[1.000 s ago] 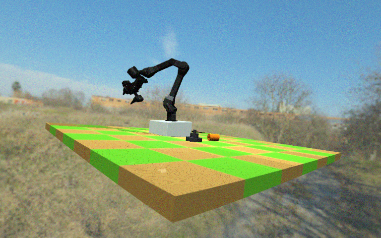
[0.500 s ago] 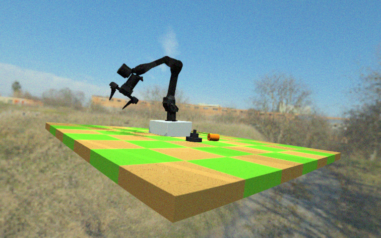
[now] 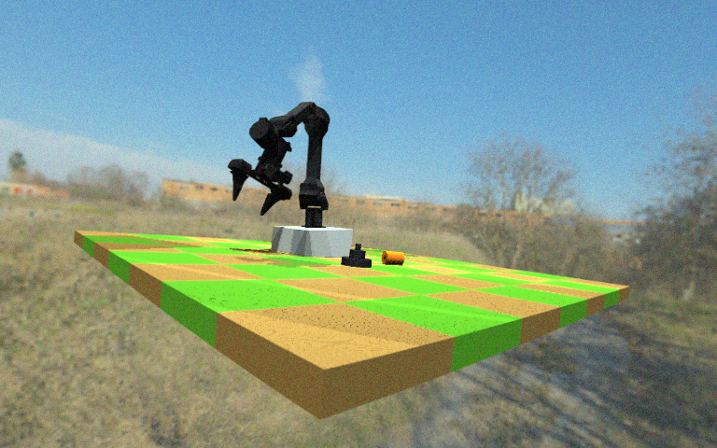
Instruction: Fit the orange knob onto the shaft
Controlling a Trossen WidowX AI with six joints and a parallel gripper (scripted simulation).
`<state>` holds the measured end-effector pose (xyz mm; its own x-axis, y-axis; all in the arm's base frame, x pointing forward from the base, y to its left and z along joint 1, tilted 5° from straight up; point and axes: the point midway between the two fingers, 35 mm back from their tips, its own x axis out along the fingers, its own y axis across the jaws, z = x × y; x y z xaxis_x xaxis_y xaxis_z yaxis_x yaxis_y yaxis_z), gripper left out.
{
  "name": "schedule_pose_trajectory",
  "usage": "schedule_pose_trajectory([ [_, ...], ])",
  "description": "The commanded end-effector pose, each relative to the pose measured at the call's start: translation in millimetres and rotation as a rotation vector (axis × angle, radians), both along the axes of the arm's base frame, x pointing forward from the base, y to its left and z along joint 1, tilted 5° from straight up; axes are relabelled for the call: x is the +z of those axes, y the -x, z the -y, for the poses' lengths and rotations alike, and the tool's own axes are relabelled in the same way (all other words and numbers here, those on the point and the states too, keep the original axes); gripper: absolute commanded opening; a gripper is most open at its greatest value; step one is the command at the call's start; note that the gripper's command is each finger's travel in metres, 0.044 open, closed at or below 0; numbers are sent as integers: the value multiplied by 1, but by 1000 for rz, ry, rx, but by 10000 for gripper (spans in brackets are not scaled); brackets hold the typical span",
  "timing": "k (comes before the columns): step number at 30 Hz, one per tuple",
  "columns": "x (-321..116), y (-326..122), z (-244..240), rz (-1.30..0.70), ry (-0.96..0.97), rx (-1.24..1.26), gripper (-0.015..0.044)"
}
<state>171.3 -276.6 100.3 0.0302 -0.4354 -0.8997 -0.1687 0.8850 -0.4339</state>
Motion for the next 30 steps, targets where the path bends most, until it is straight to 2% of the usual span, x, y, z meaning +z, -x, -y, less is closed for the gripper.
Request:
schedule_pose_trajectory([
  [1,-8,-52,-43,-2,-59,154,440],
  [9,-29,-127,-148,-51,-158,426,440],
  [16,-45,-150,-238,-136,-207,630,440],
  [22,-60,-145,-334,-265,-218,858,440],
  [30,-79,-99,-440,-434,-176,1127,440],
])
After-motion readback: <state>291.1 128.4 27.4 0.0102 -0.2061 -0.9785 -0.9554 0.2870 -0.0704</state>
